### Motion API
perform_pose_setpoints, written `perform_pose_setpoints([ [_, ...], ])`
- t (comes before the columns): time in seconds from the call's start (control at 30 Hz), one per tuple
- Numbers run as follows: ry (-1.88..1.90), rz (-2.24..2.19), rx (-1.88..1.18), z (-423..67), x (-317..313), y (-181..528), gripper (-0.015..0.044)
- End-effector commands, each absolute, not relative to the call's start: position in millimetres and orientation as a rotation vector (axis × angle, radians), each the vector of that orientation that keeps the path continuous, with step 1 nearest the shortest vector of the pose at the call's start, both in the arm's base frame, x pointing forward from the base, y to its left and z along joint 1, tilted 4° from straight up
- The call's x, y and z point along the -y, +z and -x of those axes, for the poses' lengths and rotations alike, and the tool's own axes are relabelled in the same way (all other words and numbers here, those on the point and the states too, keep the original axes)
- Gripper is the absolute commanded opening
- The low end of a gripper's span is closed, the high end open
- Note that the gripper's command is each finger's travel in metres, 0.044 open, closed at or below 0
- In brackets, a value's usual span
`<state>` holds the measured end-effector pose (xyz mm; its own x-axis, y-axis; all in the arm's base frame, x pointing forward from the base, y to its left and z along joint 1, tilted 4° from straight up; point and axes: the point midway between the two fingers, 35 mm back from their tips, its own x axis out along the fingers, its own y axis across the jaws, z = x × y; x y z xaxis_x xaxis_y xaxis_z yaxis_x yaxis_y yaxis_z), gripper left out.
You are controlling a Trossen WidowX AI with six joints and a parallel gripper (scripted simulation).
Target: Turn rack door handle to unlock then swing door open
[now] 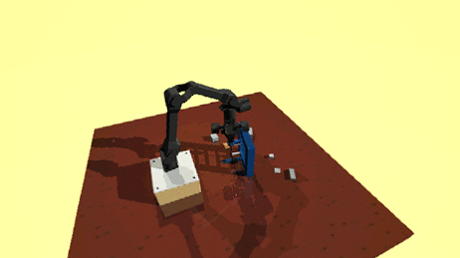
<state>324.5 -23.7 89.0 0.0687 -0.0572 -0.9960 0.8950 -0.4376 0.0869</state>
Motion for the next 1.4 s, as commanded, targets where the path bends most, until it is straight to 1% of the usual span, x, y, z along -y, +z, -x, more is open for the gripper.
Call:
perform_pose_setpoints([
  [0.0, -1.443, -1.478, -0.917, -320, 25, 89, 0.001],
  [0.53, -1.223, -1.231, -1.097, -303, 27, 88, 0.001],
  [1.37, -0.924, -0.895, -1.282, -260, 47, 86, 0.001],
])
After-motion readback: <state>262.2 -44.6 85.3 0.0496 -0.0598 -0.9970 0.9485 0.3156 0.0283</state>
